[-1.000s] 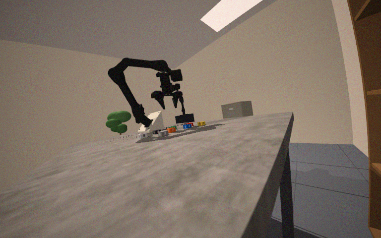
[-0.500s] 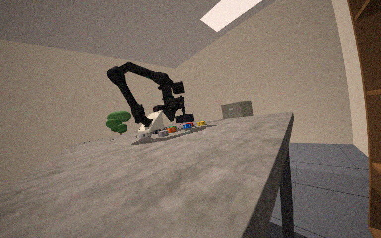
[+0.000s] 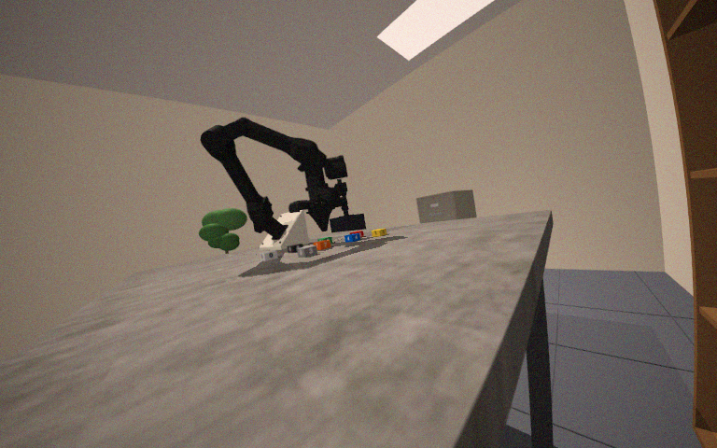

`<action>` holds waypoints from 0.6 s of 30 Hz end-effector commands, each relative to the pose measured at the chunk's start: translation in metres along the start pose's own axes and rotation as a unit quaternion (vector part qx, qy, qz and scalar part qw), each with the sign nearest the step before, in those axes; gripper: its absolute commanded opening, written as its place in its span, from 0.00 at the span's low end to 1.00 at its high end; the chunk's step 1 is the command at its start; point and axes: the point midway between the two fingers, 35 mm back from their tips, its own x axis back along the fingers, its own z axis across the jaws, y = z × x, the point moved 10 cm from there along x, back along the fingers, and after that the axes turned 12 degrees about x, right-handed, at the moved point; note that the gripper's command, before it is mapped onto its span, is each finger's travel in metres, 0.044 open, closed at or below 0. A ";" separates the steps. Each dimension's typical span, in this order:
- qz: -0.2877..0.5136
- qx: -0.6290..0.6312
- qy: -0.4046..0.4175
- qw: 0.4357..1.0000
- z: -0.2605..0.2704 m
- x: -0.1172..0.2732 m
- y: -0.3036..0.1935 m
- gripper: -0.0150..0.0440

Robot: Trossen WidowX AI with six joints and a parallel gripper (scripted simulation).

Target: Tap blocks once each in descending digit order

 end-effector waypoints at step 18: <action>0.004 0.004 -0.004 1.000 -0.001 -0.025 -0.002 0.29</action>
